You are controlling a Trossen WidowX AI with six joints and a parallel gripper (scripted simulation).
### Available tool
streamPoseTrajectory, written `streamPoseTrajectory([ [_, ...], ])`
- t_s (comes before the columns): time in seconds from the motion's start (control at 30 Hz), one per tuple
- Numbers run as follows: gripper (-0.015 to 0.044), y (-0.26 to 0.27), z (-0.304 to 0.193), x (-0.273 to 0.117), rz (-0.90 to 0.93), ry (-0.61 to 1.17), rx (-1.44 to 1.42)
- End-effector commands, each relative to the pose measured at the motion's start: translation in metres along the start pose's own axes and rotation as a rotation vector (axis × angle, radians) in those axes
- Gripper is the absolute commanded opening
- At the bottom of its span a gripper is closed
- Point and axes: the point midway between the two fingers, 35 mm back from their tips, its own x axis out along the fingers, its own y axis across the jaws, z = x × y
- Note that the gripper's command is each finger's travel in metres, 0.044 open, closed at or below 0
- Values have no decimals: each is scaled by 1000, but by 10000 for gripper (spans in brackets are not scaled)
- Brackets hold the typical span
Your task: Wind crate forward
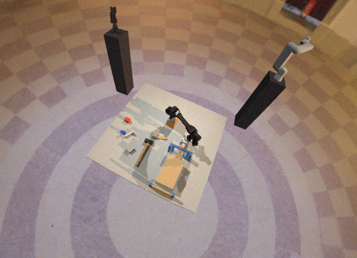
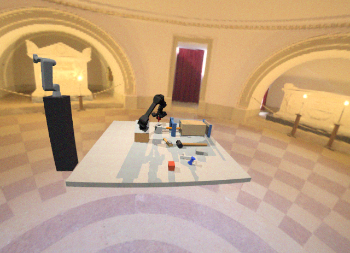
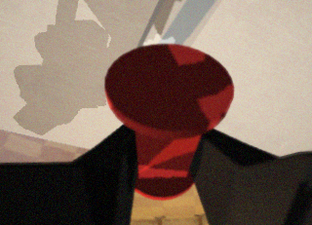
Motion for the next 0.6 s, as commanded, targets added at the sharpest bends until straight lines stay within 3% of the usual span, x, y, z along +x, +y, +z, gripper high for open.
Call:
streamPoseTrajectory([
  [0.0, 0, -26, -4, 5, -68, -6, -31],
  [0.57, 0, -28, -5, 5, -68, -5, -31],
])
